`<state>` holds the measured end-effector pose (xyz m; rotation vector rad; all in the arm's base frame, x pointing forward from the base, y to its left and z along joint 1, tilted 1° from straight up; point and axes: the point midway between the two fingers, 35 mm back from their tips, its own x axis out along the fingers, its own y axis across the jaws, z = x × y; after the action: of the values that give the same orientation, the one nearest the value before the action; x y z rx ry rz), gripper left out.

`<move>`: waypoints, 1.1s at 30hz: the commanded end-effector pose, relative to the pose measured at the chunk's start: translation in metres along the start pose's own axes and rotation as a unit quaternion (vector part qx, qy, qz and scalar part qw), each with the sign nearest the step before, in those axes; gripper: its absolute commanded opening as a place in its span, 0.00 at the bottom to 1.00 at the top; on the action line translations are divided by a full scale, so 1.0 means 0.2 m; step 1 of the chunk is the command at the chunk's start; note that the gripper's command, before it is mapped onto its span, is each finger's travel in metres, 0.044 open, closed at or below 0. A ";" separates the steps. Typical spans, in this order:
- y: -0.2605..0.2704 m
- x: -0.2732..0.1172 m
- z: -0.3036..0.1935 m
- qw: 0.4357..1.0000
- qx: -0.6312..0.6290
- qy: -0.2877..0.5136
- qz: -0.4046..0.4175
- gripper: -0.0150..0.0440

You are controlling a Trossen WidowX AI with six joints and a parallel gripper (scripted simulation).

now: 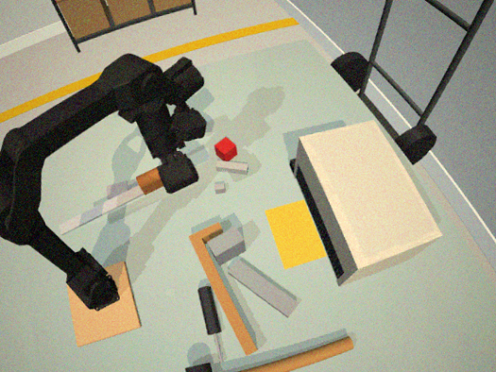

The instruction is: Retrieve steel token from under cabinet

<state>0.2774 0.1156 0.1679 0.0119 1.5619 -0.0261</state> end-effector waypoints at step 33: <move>0.43 -0.04 0.11 1.000 0.002 -0.004 0.004 0.25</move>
<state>0.3008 0.1944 0.1705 0.0118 1.5610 -0.0239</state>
